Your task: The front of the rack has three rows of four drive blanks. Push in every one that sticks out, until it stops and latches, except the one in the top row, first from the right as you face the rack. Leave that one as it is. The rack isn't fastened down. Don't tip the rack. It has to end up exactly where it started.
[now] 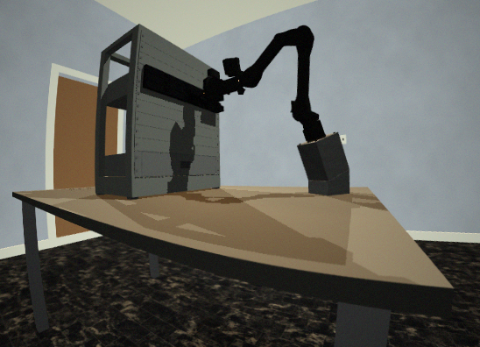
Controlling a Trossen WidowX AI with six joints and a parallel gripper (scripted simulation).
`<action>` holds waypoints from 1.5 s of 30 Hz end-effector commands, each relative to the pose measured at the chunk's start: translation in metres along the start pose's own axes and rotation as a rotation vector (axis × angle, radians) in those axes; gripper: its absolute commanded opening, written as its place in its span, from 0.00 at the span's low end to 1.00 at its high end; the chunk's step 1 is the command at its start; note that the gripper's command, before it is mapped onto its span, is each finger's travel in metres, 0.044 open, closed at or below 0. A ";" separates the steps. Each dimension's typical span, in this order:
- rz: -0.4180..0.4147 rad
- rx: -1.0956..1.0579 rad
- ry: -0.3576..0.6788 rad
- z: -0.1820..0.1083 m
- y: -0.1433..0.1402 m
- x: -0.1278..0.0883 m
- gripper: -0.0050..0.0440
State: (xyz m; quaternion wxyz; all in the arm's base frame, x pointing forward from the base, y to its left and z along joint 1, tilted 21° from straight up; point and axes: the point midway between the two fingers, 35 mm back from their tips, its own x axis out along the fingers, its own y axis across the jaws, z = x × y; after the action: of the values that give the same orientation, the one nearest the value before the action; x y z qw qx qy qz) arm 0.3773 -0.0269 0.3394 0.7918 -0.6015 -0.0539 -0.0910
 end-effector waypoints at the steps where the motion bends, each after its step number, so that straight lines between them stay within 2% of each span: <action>1: -0.036 0.003 -0.013 0.004 -0.015 0.000 0.10; 45: -0.036 0.003 -0.013 0.006 -0.018 0.005 0.10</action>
State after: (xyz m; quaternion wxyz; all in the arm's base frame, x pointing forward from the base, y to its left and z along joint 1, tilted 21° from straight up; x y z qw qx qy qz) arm 0.3821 -0.0273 0.3408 0.7922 -0.6016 -0.0511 -0.0889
